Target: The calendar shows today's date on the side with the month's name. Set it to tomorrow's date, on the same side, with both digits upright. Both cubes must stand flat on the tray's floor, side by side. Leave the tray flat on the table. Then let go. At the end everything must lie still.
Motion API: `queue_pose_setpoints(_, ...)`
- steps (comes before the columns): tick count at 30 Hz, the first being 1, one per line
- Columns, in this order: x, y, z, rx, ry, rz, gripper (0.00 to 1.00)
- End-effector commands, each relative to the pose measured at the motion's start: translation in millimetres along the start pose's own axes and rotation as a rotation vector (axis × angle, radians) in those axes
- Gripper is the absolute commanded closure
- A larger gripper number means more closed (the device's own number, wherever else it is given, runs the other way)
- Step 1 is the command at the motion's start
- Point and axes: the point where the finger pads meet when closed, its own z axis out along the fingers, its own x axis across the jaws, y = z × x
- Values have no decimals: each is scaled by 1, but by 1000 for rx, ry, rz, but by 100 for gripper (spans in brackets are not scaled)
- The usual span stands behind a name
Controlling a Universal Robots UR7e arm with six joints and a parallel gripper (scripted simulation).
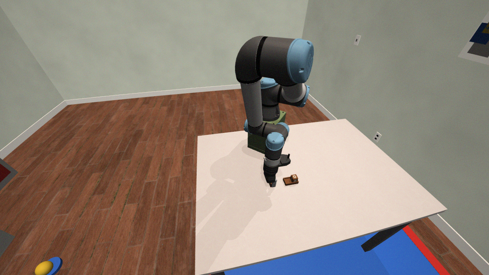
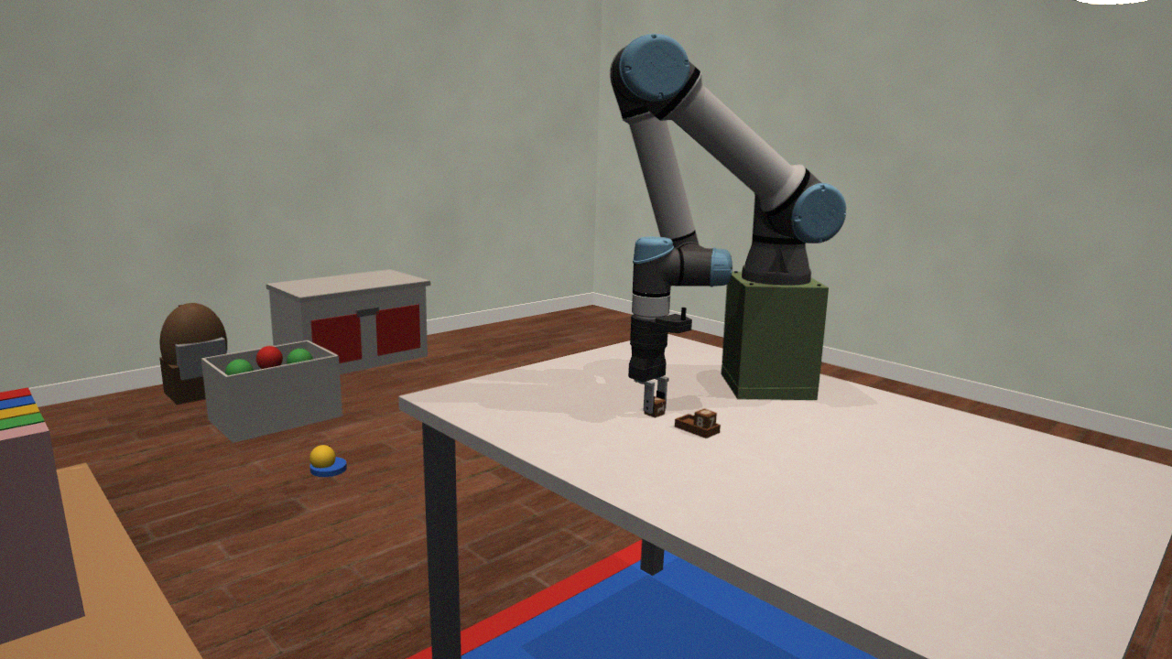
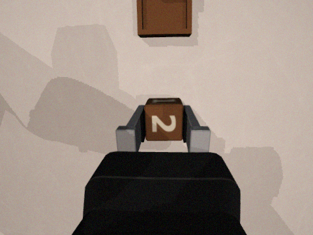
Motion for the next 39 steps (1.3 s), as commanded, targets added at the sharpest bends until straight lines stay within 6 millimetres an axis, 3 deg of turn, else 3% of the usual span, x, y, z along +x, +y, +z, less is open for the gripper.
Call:
queue_pose_setpoints(1, 2, 1, 0, -2, 3, -1, 40)
queue_pose_setpoints(20, 0, -1, -6, -1, 0, -1, 40)
queue_pose_setpoints(39, 0, -1, -51, -1, 0, -2, 40)
